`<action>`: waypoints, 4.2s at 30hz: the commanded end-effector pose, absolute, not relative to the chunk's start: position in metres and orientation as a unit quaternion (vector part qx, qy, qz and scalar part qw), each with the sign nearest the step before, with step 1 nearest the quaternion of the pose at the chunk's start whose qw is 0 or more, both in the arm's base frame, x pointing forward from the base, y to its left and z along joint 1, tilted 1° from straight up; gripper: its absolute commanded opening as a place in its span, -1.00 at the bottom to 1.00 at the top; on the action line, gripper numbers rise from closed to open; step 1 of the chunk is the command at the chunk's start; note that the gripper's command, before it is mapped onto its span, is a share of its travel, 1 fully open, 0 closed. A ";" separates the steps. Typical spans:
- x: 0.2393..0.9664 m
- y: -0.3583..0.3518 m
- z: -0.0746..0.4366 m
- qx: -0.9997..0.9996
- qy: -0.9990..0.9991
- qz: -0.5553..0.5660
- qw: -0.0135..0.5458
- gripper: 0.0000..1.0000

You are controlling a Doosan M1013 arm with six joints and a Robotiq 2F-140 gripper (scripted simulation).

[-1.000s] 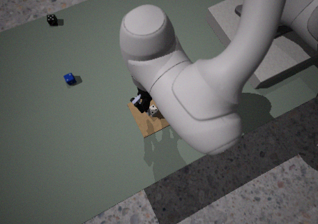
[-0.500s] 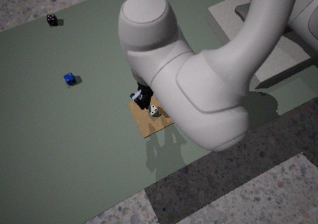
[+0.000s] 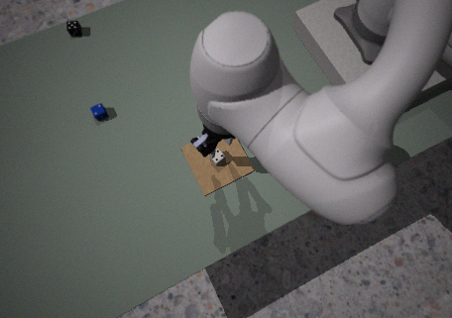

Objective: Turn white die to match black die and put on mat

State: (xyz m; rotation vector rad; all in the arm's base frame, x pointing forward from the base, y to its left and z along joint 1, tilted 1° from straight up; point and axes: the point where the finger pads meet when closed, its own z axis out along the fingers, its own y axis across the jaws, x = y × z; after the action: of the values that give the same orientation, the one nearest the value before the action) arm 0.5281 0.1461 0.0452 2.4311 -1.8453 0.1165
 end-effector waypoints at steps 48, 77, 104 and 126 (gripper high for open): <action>0.527 0.164 0.040 0.738 -0.557 0.299 0.237 -0.30; 0.527 0.164 0.024 0.738 -0.557 0.299 0.237 -0.30; 0.526 0.164 -0.021 0.738 -0.557 0.299 0.237 -0.30; 0.526 0.164 -0.030 0.738 -0.557 0.299 0.237 -0.30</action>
State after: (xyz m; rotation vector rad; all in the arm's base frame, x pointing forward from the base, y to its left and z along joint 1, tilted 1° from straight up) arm 0.5277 0.1644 -0.0255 2.0154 -1.5360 0.8174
